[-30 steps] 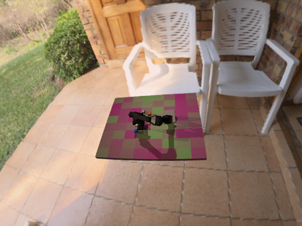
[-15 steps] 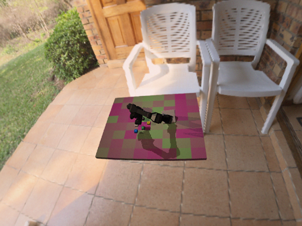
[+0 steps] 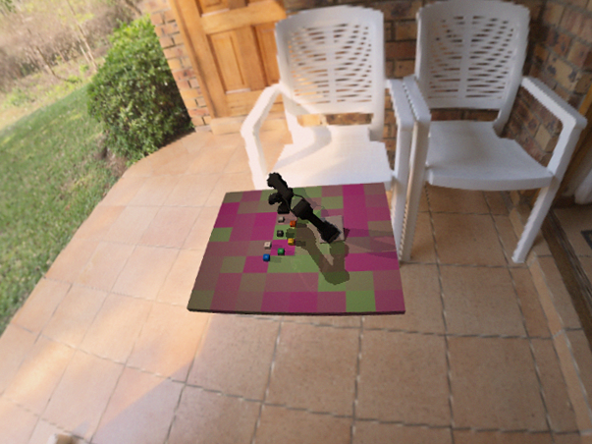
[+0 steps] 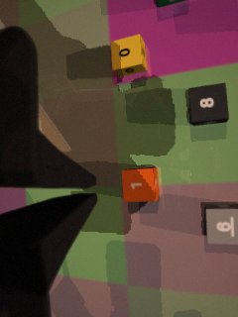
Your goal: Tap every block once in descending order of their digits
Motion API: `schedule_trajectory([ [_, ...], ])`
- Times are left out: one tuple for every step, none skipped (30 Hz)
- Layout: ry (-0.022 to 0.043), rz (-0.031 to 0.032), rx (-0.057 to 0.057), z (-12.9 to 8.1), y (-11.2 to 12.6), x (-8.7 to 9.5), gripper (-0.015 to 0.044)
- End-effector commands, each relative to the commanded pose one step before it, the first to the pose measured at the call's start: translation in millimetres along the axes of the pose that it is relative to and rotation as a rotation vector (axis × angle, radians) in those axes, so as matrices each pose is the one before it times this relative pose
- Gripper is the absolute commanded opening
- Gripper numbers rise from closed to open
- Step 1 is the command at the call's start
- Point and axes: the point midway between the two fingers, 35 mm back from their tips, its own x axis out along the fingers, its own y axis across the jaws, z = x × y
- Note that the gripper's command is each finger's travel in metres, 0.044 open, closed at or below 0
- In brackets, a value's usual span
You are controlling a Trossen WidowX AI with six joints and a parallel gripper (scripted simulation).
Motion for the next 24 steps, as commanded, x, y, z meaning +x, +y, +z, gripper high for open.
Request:
schedule_trajectory([
  [0.00966, 0.00612, -0.018, -12.01, -21.85, 4.74, 0.002],
  [0.0, 0.0, 0.0, 0.0, 0.0, 0.0, 0.002],
  [0.0, 0.0, 0.0, 0.0, 0.0, 0.0, 0.002],
  [0.0, 0.0, 0.0, 0.0, 0.0, 0.0, 0.002],
  [-0.00006, -0.00008, 0.0, 0.28, -0.2, 2.19, 0.002],
  [-0.00016, -0.0002, 0.0, 0.74, -0.52, 6.58, 0.002],
  [-0.00024, -0.00019, -0.0001, 0.95, -0.63, 10.95, 0.002],
  [-0.00025, 0.00002, -0.0002, 0.67, -0.38, 14.18, 0.002],
  [-0.00018, 0.00031, -0.0002, 0.04, 0.11, 14.26, 0.002],
  [-0.00009, 0.0006, -0.0002, -0.6, 0.58, 13.93, 0.002],
  [-0.00001, 0.00065, -0.0002, -0.89, 0.75, 10.59, 0.002],
  [0.00003, 0.00047, -0.0001, -0.71, 0.58, 6.29, 0.002],
  [0.00001, 0.00017, 0.0, -0.27, 0.21, 2.09, 0.002],
  [0.0, 0.0, 0.0, 0.0, 0.0, 0.0, 0.002],
  [0.0, 0.0, 0.0, 0.0, 0.0, 0.0, 0.002],
  [0.0, 0.0, 0.0, 0.0, 0.0, 0.0, 0.002],
  [0.0, 0.0, 0.0, 0.01, -0.01, 0.26, 0.002],
  [-0.00001, 0.0, 0.0, 0.04, -0.02, 0.78, 0.002],
  [-0.00002, 0.0, 0.0, 0.06, -0.03, 1.3, 0.002],
  [-0.00003, 0.00001, 0.0, 0.07, -0.03, 1.61, 0.002],
  [-0.00002, 0.00001, 0.0, 0.06, -0.02, 1.62, 0.002],
  [-0.00002, 0.00002, 0.0, 0.05, -0.02, 1.61, 0.002],
  [-0.00002, 0.00002, 0.0, 0.04, -0.01, 1.61, 0.002],
  [-0.00002, 0.00003, 0.0, 0.03, -0.01, 1.61, 0.002],
])
